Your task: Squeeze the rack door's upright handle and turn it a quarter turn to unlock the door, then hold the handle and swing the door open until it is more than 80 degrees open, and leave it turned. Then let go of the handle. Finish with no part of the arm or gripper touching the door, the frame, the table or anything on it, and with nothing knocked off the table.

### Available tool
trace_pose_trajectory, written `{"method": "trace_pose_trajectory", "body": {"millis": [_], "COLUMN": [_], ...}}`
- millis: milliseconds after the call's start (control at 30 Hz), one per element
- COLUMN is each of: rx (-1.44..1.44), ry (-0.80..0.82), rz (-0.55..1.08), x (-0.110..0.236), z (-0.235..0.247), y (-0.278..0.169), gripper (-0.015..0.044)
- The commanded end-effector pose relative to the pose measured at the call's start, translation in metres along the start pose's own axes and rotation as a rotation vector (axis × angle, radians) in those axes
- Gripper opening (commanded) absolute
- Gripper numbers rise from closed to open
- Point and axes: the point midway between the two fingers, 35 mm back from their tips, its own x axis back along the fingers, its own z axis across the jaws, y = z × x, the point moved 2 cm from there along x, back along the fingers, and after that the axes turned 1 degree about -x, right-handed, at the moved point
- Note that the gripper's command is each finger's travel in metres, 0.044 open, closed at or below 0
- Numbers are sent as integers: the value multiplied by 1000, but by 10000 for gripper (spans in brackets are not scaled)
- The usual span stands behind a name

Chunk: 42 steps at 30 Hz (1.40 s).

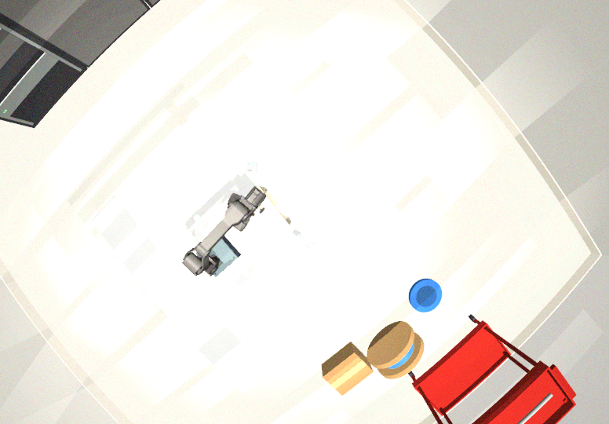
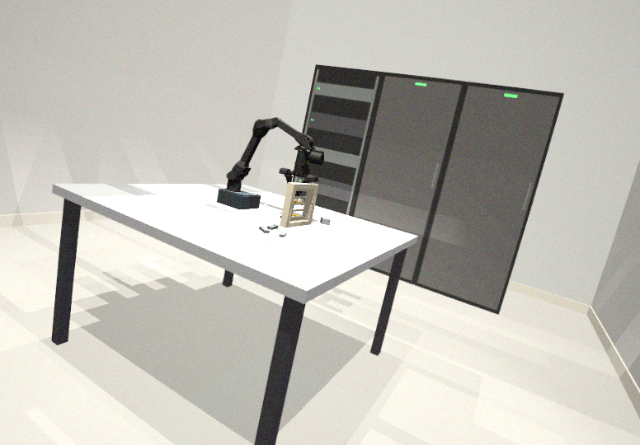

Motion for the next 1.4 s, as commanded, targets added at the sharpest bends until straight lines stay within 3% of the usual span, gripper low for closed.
{"method": "trace_pose_trajectory", "body": {"millis": [0,1367], "rx": [-125,-2156], "ry": [-16,-15], "rz": [4,-14], "x": [-1,-1], "z": [-4,-4], "y": [-2,-2], "gripper": [298,298]}}
